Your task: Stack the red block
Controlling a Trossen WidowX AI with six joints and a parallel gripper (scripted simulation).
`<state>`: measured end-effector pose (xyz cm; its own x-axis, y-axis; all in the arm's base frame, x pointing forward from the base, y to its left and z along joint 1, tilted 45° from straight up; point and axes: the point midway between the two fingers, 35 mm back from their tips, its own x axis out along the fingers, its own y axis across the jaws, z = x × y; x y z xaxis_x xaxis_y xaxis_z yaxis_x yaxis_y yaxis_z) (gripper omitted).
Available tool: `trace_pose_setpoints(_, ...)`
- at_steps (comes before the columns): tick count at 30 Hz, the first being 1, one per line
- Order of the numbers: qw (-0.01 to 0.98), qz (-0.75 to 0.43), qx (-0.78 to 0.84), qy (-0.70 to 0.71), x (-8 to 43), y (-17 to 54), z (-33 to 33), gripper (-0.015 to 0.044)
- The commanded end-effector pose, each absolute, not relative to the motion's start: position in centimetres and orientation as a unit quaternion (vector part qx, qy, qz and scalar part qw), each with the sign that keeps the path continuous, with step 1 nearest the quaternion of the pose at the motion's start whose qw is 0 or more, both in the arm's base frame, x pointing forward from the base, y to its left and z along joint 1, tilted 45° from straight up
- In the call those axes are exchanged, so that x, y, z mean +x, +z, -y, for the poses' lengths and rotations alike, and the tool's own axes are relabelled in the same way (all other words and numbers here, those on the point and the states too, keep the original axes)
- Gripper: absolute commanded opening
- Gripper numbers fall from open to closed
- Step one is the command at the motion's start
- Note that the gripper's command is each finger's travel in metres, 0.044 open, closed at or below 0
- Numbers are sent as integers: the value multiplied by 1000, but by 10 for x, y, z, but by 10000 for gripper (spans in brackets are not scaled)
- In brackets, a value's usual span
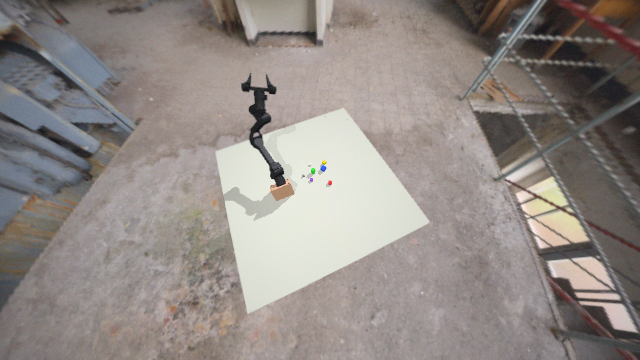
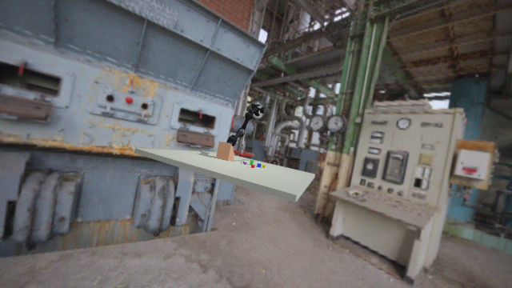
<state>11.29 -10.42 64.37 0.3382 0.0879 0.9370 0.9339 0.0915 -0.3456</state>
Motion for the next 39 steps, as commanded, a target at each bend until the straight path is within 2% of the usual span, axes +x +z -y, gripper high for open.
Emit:
trace_pose_setpoints(1, 589, 449, -568, -359, 114, 643, 105, 426)
trace_pose_setpoints(5, 635, 458, -527, -330, 133, 637, 114, 440)
trace_pose_setpoints(10, 709, 412, -481, -311, 173, 621, 155, 440)
trace_pose_setpoints(18, 841, 299, -362, -270, 264, 555, 224, 440)
trace_pose_setpoints(30, 959, 99, -200, -172, 377, 413, 268, 440)
trace_pose_setpoints(39, 992, -76, -55, -83, 438, 284, 259, 440)
